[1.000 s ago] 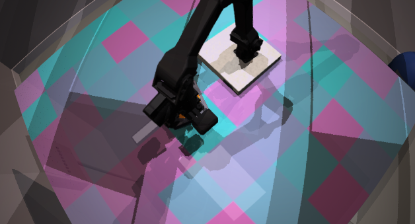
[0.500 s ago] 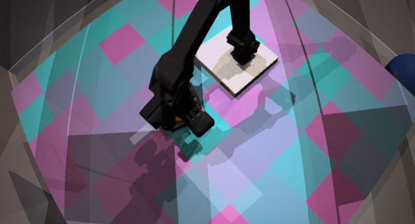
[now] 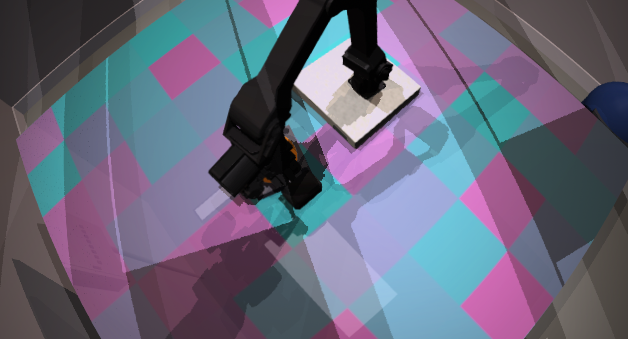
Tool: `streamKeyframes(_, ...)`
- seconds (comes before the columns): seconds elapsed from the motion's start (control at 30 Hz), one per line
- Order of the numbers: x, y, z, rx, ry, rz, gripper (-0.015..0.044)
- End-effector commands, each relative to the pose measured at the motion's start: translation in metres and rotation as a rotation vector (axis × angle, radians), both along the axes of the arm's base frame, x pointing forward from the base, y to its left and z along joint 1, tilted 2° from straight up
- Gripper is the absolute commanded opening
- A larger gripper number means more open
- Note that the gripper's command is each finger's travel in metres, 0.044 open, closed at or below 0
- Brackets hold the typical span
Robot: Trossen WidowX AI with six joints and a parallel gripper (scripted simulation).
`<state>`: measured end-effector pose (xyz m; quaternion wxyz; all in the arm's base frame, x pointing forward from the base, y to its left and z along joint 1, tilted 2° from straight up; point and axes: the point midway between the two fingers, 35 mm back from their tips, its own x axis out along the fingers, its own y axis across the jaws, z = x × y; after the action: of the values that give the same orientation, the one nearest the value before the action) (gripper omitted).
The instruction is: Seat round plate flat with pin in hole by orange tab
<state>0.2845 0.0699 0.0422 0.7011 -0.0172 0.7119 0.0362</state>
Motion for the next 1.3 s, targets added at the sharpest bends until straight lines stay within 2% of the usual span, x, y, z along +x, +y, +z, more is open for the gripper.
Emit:
streamKeyframes(0.0,0.006,-0.001,0.000,-0.003,-0.011,0.000,0.0000)
streamKeyframes(1.27,0.042,-0.034,0.003,-0.006,-0.014,0.000,0.0000)
